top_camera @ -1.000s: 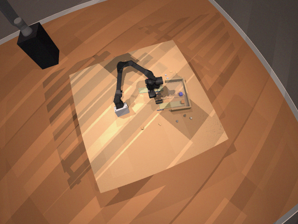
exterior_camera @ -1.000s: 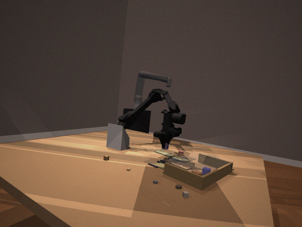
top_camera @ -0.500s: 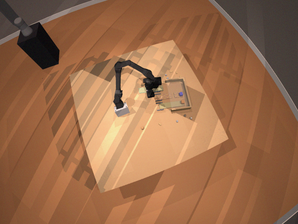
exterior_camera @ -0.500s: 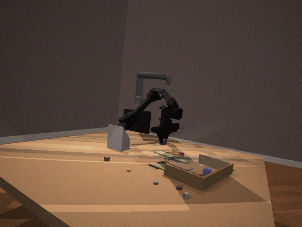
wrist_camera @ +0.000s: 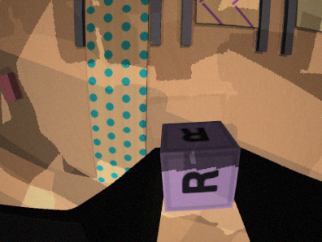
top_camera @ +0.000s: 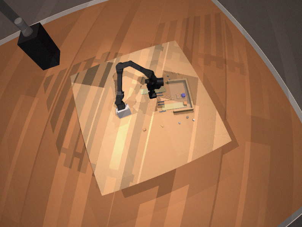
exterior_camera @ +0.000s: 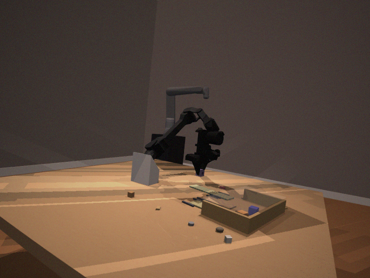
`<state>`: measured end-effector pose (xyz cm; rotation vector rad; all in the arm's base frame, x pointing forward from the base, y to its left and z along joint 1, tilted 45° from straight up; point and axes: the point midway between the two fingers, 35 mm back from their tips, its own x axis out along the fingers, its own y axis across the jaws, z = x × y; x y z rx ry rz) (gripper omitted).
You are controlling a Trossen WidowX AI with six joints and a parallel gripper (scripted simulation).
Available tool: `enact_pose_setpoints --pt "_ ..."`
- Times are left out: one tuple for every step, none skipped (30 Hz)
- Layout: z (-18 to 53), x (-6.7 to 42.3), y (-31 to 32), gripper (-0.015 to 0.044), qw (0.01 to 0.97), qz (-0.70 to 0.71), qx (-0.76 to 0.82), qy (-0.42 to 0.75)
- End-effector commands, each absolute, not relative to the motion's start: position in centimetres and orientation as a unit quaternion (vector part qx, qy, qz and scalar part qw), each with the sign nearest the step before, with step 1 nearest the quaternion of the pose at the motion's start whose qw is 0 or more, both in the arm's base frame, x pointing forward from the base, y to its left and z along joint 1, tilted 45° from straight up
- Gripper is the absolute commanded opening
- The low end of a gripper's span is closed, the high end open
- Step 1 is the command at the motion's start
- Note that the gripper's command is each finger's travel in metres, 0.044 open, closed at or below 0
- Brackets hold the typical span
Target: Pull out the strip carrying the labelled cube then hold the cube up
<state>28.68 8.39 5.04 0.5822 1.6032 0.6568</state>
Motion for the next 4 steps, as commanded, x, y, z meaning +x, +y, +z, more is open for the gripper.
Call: enact_pose_setpoints --pt "5.09 28.75 8.29 0.0 0.613 0.285 0.248 0.694" --pt "5.09 28.75 8.29 0.0 0.613 0.285 0.248 0.694" --pt "5.09 28.75 8.29 0.0 0.613 0.285 0.248 0.694" --pt "5.09 28.75 8.29 0.0 0.613 0.285 0.248 0.694"
